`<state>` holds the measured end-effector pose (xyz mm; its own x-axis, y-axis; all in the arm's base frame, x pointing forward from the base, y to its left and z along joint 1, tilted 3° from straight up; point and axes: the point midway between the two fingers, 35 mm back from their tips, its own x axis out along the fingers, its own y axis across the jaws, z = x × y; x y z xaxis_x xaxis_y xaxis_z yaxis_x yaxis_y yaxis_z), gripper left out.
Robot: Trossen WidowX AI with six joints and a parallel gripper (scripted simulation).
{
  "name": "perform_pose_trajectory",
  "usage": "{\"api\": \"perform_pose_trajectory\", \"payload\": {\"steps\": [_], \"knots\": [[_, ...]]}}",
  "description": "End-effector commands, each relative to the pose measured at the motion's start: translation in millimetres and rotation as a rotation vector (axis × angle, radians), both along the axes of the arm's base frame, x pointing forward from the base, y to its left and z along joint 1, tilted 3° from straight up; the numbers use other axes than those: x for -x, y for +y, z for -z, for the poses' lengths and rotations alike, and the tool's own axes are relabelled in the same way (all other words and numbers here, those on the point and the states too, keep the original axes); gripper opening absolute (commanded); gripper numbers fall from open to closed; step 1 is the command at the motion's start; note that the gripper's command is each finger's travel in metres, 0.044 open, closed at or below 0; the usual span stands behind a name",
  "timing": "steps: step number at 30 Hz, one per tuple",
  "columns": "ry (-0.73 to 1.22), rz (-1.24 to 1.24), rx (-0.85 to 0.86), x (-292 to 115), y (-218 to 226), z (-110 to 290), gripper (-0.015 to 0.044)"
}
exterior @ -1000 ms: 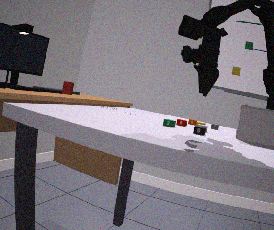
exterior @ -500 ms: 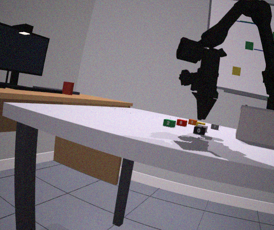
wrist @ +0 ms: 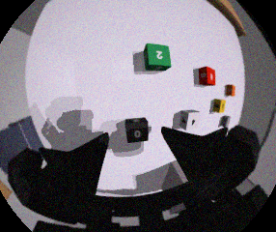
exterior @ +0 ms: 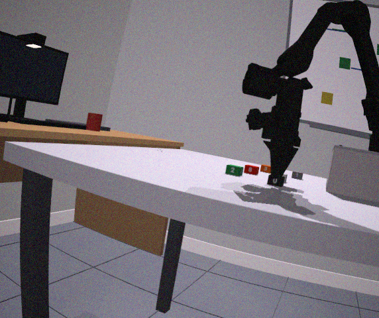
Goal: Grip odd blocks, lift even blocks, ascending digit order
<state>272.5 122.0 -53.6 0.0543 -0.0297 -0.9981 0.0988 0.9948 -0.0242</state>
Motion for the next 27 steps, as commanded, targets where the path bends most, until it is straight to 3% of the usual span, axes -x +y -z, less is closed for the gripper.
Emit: {"api": "perform_pose_trajectory", "payload": {"steps": [1, 3, 14, 27], "knots": [[0.0, -0.001, 0.005, 0.4, -1.3, 6.8, 0.04], [0.0, -0.001, 0.005, 0.4, -1.4, 7.9, 0.04], [0.0, -0.001, 0.005, 0.4, -1.4, 7.9, 0.012], [0.0, -0.001, 0.005, 0.4, -1.4, 7.9, 0.012]]}}
